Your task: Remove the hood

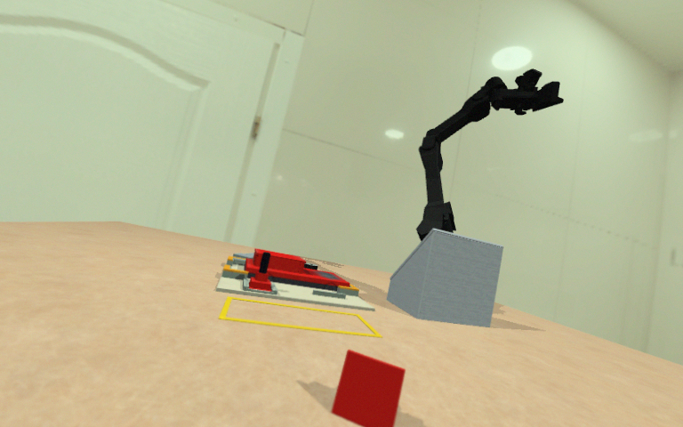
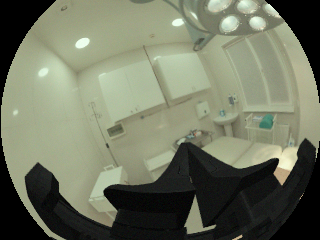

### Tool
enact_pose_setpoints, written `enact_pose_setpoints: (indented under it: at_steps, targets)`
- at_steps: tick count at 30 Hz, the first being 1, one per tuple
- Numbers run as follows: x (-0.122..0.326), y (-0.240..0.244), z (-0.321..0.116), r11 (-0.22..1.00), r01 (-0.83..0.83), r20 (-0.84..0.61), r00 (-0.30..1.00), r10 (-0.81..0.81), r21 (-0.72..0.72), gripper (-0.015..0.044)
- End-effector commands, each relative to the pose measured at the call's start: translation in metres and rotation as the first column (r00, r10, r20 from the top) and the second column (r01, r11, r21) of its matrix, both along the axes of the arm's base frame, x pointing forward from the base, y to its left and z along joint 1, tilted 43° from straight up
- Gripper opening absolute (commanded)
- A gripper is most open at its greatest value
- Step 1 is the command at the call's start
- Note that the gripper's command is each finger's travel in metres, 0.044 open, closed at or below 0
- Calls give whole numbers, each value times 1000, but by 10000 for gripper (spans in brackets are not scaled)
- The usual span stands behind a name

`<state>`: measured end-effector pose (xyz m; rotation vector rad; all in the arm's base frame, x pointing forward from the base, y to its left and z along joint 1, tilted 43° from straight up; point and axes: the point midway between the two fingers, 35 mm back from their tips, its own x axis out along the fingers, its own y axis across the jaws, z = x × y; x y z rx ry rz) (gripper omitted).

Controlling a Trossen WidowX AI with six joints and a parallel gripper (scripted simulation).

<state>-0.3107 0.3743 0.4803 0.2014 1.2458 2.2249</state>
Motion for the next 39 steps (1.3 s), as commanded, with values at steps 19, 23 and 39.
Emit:
enact_pose_setpoints:
  at_steps: [19,23,39]
  targets:
    - [131,89,-67,919,390,200,906,-373,-54,440]
    - [171,104,-85,874,481,254,856,-451,-67,440]
    - [335,121,-156,618,779,481,582,-655,-100,440]
